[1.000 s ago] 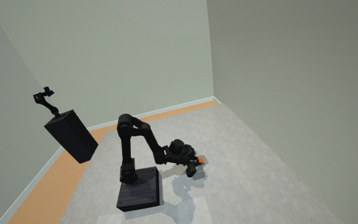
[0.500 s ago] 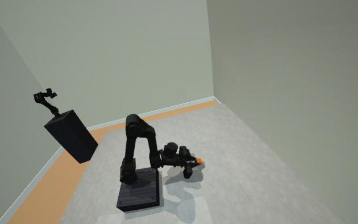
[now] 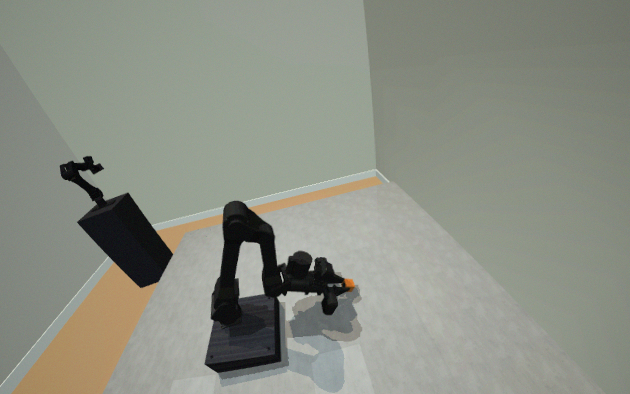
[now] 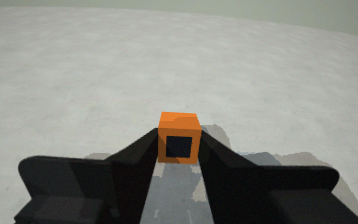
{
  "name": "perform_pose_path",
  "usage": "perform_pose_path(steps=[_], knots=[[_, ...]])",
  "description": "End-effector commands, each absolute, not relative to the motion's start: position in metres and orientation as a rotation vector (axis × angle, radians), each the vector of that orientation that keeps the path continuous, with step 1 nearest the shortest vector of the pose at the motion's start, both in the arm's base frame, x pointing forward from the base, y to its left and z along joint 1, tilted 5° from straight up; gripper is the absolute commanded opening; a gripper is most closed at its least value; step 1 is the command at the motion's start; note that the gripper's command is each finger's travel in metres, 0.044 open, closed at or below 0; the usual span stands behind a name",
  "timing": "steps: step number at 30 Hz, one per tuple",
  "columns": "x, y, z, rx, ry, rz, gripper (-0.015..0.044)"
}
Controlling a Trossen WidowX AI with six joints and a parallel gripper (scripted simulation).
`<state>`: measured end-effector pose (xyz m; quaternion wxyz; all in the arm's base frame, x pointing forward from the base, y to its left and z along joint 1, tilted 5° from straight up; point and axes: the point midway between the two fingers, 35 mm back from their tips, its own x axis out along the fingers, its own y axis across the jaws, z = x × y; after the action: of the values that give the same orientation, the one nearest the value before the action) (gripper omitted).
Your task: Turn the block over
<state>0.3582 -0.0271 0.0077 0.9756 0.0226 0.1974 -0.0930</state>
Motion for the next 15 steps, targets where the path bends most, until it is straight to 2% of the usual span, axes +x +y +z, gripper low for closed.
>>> perform_pose_path(steps=[1, 11, 12, 15], knots=[[0.3566, -0.0279, 0.0065, 0.041, 0.402, -0.193, 0.0157], [0.3566, -0.0279, 0.0065, 0.041, 0.402, -0.193, 0.042], [0.3566, -0.0279, 0.0065, 0.041, 0.402, -0.193, 0.044], [0.3566, -0.0279, 0.0065, 0.041, 0.402, -0.193, 0.044]])
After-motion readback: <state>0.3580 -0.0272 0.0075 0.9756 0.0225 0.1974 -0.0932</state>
